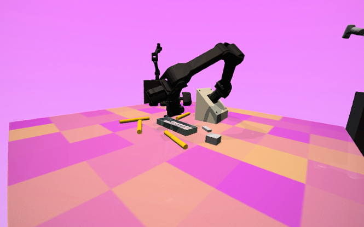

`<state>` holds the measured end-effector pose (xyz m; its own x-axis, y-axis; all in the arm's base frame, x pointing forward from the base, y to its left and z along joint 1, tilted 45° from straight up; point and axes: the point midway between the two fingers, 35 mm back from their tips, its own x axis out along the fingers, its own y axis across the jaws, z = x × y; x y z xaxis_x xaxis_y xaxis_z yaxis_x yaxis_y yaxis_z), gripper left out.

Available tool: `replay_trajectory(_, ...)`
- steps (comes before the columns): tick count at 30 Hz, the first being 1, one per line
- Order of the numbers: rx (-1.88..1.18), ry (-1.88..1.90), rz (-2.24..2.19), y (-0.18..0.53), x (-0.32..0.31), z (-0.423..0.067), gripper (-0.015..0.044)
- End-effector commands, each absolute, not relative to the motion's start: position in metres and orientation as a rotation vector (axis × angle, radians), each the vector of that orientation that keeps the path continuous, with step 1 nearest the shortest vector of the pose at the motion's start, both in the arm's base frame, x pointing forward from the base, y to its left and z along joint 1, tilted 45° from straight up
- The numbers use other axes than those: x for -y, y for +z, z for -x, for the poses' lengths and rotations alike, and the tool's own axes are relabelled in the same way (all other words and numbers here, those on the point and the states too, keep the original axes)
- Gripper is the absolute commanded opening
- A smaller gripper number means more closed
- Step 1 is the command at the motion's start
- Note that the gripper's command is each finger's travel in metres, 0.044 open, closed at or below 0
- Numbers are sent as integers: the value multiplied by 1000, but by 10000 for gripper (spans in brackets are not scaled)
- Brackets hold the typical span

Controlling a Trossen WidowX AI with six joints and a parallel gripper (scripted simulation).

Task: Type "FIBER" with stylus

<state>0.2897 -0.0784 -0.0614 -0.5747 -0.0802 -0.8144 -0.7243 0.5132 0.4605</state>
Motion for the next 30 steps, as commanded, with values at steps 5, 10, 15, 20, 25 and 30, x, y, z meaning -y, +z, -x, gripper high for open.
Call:
replay_trajectory(5,-1993,1072,653,-58,76,-288,0)
replay_trajectory(10,-1992,1075,658,-44,64,-281,0)
replay_trajectory(15,-1991,1077,661,-34,56,-276,0)
replay_trajectory(20,-1991,1078,661,-39,51,-276,0)
replay_trajectory(25,-1991,1078,661,-49,42,-276,0)
replay_trajectory(30,-1991,1078,661,-52,40,-275,79)
